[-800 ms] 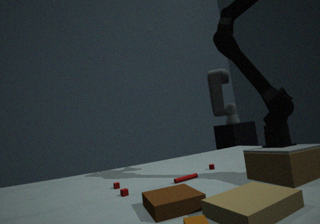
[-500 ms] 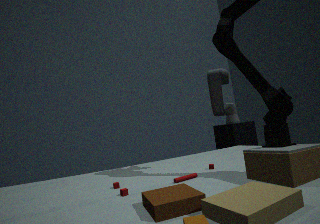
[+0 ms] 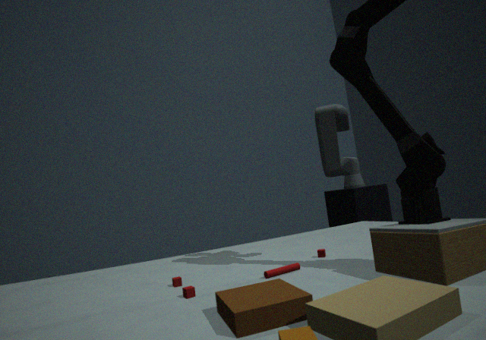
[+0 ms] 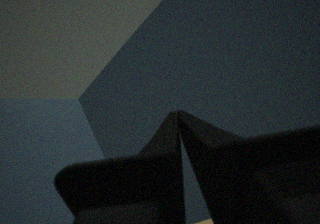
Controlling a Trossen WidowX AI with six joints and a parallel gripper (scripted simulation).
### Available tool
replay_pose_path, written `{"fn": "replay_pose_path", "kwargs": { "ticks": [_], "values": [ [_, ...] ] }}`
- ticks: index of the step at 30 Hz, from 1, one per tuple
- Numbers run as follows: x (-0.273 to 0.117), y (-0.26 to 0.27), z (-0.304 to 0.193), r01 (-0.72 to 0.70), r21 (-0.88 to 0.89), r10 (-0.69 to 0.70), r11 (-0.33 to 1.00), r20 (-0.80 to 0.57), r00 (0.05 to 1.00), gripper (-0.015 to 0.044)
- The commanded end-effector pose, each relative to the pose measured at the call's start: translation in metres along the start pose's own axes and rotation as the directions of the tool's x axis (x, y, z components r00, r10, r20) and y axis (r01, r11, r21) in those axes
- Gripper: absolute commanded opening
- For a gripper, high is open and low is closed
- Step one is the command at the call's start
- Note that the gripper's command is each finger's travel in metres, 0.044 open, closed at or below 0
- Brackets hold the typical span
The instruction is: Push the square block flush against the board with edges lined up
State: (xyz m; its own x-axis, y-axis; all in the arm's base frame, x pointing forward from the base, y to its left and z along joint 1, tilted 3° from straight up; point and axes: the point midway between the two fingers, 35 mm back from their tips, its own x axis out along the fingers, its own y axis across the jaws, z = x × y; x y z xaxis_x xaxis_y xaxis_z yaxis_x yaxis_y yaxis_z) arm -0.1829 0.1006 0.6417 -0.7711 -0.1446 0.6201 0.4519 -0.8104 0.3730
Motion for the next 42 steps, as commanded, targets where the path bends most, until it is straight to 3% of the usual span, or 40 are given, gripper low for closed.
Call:
{"fn": "replay_pose_path", "kwargs": {
  "ticks": [1, 10, 19, 29, 42],
  "values": [
    [-0.009, -0.035, 0.015, 0.100, -0.025, -0.099, 0.995, 0.062, 0.993, 0.0000],
    [-0.046, -0.105, 0.057, 0.352, -0.069, -0.332, 0.934, 0.208, 0.920, 0.0000],
    [-0.106, -0.163, 0.099, 0.583, -0.037, -0.536, 0.812, 0.350, 0.768, 0.0000],
    [-0.197, -0.213, 0.141, 0.798, 0.003, -0.707, 0.603, 0.466, 0.532, 0.0000],
    [-0.334, -0.235, 0.178, 0.950, 0.112, -0.806, 0.293, 0.563, 0.182, 0.0000]
  ]
}}
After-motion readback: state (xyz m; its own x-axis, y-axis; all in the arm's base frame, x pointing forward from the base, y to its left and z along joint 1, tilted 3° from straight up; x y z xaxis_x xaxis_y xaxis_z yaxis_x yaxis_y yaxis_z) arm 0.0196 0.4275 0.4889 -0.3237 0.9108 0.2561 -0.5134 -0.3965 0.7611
